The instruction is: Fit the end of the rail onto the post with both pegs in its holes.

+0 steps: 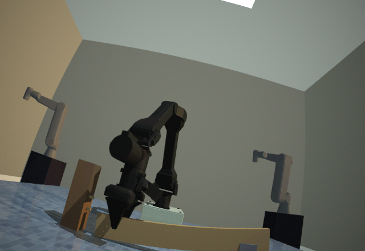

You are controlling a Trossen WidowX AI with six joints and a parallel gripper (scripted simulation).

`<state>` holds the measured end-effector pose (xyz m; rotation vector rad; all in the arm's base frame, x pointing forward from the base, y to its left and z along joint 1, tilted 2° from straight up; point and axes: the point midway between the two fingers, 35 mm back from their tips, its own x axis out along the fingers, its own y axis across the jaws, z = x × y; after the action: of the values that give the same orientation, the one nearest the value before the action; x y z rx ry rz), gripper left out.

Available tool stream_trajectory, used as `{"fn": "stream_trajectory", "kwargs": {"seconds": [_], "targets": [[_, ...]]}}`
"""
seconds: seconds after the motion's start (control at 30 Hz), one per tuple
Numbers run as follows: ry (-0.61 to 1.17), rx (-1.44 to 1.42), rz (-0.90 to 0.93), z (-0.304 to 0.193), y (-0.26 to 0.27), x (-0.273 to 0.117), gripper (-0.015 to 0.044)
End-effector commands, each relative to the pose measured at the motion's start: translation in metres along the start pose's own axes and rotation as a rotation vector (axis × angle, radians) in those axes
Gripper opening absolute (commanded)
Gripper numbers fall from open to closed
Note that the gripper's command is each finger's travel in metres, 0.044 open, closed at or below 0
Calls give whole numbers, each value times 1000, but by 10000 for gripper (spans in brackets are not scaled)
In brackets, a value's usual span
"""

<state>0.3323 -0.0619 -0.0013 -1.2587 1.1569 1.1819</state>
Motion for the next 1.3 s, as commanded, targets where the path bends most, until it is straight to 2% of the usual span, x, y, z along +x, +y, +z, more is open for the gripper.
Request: {"fn": "stream_trajectory", "kwargs": {"seconds": [0.0,0.4,0.87,1.17,1.27], "targets": [[-7,5,8,2,3,9,440],[-7,5,8,2,5,26,440],[-7,5,8,2,5,26,72],[-7,5,8,2,5,26,0],[-7,5,8,2,5,26,0]]}}
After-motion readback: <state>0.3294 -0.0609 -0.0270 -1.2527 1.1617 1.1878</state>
